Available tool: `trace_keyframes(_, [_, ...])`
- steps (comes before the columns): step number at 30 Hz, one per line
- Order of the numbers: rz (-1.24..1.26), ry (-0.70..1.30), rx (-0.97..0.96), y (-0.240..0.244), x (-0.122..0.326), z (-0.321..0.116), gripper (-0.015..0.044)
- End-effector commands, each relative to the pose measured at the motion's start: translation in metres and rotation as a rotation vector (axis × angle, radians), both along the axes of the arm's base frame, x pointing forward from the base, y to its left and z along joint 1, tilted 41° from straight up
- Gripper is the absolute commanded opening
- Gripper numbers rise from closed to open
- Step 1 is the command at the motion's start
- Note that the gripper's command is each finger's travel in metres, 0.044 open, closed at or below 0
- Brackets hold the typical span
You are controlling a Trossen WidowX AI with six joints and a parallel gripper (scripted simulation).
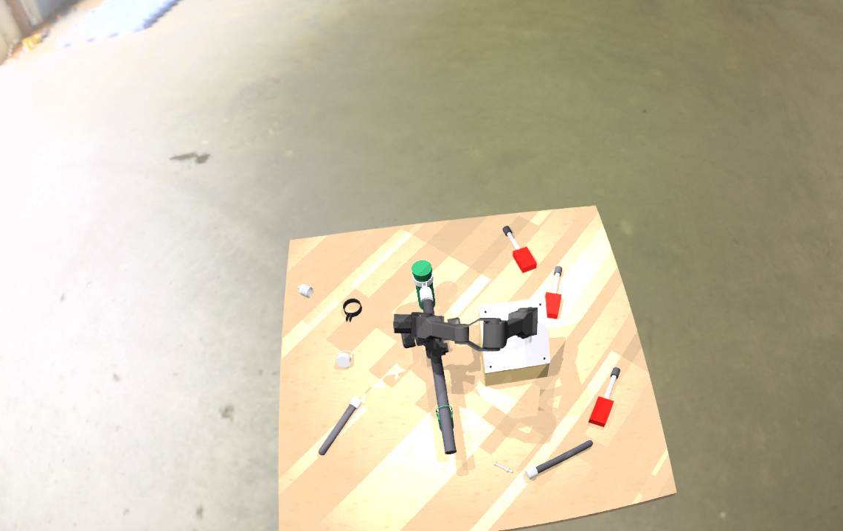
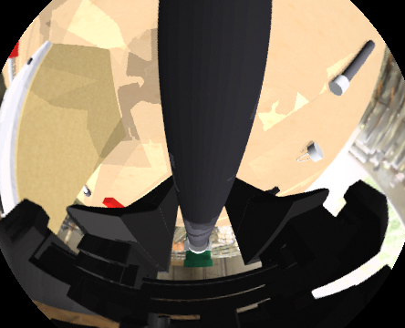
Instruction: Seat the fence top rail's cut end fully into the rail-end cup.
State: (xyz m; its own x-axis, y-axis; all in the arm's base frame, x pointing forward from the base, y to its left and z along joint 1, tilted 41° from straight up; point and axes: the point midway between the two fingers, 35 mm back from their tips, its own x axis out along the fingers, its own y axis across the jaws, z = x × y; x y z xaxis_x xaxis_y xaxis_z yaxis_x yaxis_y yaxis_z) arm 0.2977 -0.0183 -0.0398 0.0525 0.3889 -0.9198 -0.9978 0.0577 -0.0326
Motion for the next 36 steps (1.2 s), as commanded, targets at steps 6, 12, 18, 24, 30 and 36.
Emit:
trace_keyframes(6, [0.0,-0.004,-0.013,-0.007,0.0,-0.001,0.0])
trace_keyframes(12, [0.0,-0.004,-0.013,-0.008,0.0,-0.001,0.0])
trace_keyframes(18, [0.0,-0.004,-0.013,-0.01,0.0,-0.002,0.0])
trace_keyframes(24, [0.0,-0.004,-0.014,-0.011,0.001,-0.001,0.0])
trace_keyframes(30, [0.012,-0.001,0.012,0.0,0.0,0.0,0.0])
trace_keyframes(36, [0.012,-0.001,0.012,-0.001,0.0,-0.001,0.0])
